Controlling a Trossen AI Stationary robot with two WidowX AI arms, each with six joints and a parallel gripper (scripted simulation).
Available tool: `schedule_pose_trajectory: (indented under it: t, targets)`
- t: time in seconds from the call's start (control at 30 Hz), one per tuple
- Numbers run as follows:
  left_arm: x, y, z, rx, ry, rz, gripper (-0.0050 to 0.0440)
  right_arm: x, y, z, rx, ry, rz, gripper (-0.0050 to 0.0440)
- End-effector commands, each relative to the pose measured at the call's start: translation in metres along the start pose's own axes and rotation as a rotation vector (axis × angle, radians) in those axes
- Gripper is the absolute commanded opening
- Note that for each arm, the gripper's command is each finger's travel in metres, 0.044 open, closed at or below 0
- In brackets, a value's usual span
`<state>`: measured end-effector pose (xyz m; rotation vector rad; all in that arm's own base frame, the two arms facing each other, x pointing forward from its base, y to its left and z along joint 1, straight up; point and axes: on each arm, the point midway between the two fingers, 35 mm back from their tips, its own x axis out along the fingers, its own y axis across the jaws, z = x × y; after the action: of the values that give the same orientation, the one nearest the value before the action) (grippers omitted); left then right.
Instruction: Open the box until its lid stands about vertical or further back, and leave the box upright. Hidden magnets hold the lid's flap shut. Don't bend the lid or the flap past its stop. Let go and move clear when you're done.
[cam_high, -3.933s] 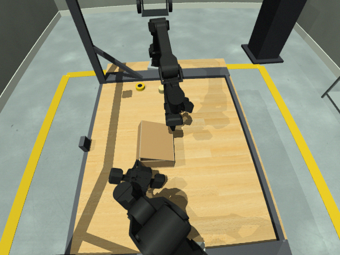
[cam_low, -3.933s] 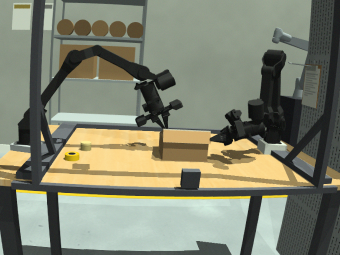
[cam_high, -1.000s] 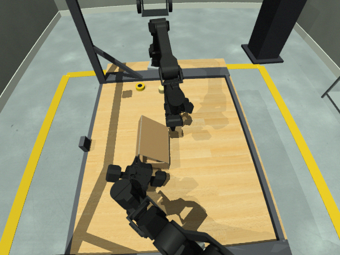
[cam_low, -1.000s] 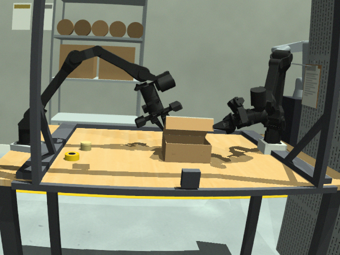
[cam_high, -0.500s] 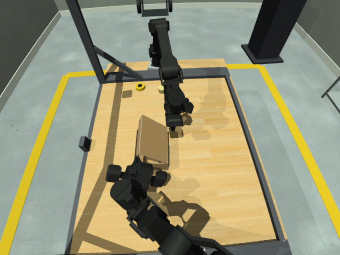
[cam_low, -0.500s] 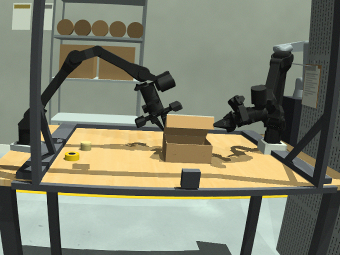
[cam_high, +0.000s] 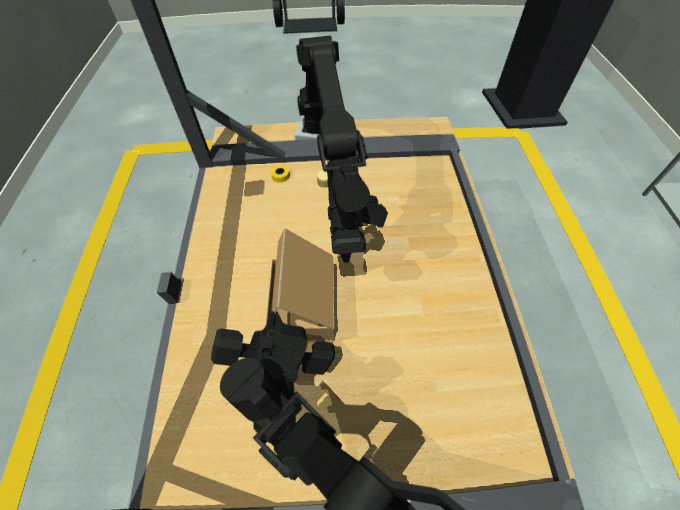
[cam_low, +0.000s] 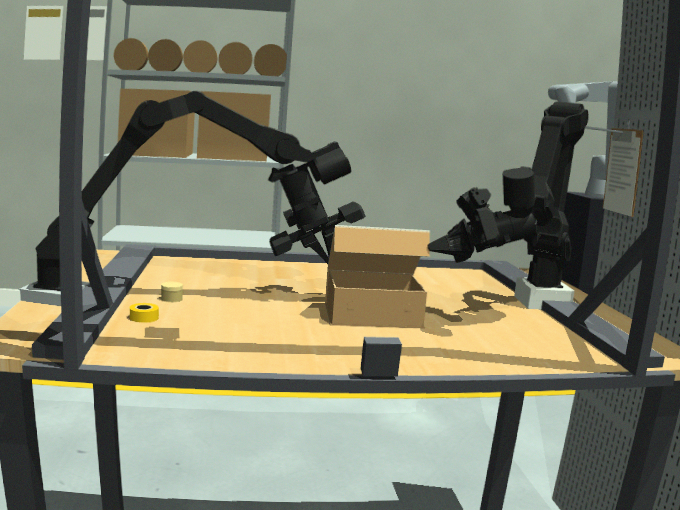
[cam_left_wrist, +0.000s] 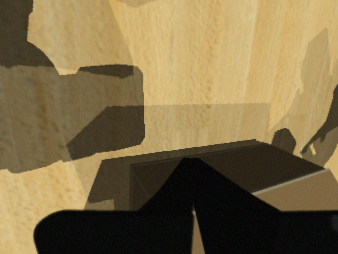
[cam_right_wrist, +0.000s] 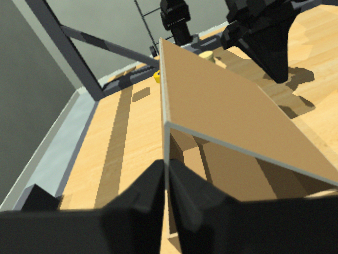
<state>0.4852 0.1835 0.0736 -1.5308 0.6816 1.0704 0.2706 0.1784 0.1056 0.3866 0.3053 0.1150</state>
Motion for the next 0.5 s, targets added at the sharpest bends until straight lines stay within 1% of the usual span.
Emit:
schedule_pose_trajectory:
  t: [0.0,0.23,0.3,0.47]
  targets:
    - [-0.0063,-0.0041,0.0008,-0.001,-0.003,-0.015,-0.005,-0.0014,0.0075,0.0112,0.022,-0.021,0.017,0.0009]
    - [-0.0063,-0.0041,0.0008,-0.001,-0.003,-0.015,-0.005,-0.0028,0.0073,0.0129,0.022,-0.021,0.017,0.0009]
    - [-0.0063,-0.0041,0.0008,-0.001,-0.003,-0.015,-0.005,-0.0025,0.0076,0.0093,0.021,-0.017,0.012,0.0009]
    - [-0.0063,-0.0041,0.0008,-0.001,-0.003,-0.015,-0.005,-0.0046,0.0074,0.0145,0.022,-0.021,0.017,0.0009]
